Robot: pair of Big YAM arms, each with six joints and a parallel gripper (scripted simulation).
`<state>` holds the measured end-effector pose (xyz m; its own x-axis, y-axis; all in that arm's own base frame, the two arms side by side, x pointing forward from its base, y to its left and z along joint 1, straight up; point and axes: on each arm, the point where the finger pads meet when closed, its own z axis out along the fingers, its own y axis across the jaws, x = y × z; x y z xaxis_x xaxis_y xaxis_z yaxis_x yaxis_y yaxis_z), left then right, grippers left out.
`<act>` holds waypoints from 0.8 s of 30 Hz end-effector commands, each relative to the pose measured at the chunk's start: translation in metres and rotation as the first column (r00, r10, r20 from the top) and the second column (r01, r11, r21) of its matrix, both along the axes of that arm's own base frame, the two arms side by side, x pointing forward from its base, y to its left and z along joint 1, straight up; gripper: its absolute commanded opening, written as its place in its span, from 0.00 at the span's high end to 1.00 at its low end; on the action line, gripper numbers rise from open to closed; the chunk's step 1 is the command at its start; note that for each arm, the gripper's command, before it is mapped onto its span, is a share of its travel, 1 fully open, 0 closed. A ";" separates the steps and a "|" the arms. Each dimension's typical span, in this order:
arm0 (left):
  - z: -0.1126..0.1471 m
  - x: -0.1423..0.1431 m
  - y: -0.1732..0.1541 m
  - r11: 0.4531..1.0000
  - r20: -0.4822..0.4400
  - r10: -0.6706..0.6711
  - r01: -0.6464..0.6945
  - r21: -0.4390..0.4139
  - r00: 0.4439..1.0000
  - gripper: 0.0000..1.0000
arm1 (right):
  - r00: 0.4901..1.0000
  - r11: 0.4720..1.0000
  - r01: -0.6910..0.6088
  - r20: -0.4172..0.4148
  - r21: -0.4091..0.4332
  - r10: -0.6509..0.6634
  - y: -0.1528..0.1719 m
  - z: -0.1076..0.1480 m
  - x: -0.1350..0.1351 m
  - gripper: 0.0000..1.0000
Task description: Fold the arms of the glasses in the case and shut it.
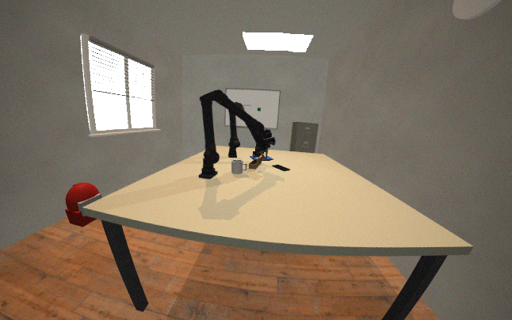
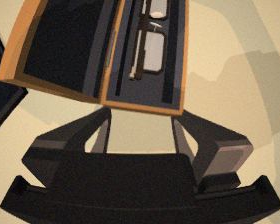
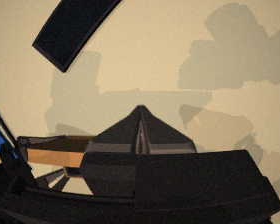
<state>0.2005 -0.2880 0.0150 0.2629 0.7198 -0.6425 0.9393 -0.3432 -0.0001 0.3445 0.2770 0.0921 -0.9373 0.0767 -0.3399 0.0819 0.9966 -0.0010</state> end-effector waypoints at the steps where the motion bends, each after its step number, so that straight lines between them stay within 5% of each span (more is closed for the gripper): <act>1: 0.008 0.004 0.000 1.000 0.018 0.000 0.000 -0.019 1.000 0.43 | 1.000 1.000 -0.002 -0.005 -0.004 0.002 -0.001 -0.011 0.006 1.00; 6: 0.008 0.004 0.000 1.000 0.018 0.000 0.000 -0.019 1.000 0.43 | 0.999 1.000 -0.003 0.034 0.030 0.002 0.007 0.007 -0.003 1.00; 24: 0.009 0.007 -0.002 1.000 0.019 0.014 -0.013 -0.020 1.000 0.43 | 1.000 1.000 -0.005 0.016 0.022 0.004 0.006 0.000 -0.026 1.00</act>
<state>0.1996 -0.2877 0.0148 0.2658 0.7180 -0.6433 0.9379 -0.3470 0.0003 0.3276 0.2787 0.0876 -0.9341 0.0779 -0.3484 0.0815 0.9967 0.0041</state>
